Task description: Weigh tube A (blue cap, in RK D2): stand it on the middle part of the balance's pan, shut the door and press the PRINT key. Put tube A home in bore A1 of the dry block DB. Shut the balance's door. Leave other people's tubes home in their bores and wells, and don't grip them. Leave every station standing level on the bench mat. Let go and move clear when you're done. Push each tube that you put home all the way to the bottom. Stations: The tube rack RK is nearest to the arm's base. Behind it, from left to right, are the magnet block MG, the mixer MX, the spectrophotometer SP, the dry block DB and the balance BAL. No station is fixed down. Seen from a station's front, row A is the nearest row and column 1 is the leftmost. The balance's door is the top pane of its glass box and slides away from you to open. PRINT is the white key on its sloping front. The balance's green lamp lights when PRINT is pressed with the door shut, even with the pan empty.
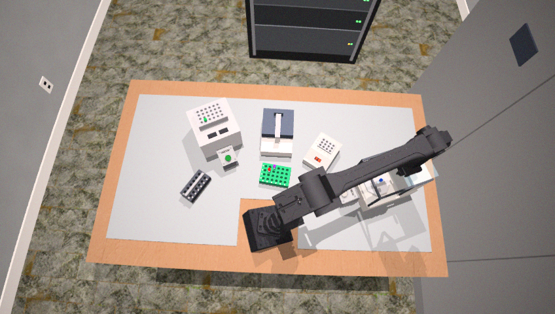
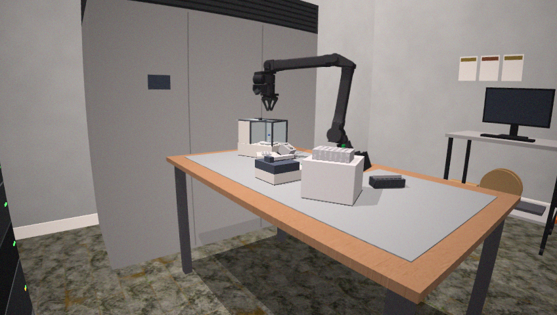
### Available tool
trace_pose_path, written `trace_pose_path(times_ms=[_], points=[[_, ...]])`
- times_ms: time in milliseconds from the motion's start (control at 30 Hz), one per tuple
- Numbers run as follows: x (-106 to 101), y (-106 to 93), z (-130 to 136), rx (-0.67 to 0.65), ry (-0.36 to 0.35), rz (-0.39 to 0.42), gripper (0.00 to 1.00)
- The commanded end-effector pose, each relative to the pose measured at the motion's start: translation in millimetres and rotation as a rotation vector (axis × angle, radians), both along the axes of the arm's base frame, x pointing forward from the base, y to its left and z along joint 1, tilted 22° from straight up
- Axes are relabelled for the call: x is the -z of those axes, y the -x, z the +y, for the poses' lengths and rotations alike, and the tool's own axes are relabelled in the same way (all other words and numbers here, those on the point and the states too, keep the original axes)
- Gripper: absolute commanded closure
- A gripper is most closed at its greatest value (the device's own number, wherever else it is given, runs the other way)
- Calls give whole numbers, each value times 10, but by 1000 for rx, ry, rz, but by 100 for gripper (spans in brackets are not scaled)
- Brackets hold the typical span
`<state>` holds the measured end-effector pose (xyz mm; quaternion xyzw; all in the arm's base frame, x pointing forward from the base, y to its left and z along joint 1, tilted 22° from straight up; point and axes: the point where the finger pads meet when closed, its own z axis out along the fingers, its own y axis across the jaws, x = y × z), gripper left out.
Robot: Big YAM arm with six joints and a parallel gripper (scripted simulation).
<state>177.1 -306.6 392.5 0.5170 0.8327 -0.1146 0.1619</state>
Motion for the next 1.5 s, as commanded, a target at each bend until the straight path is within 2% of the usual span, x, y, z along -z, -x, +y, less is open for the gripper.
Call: trace_pose_path(times_ms=[0, 1467], points=[[72, -48, -54, 14, -5, -2, 64], [698, -105, -308, 6, -5, 3, 64]])
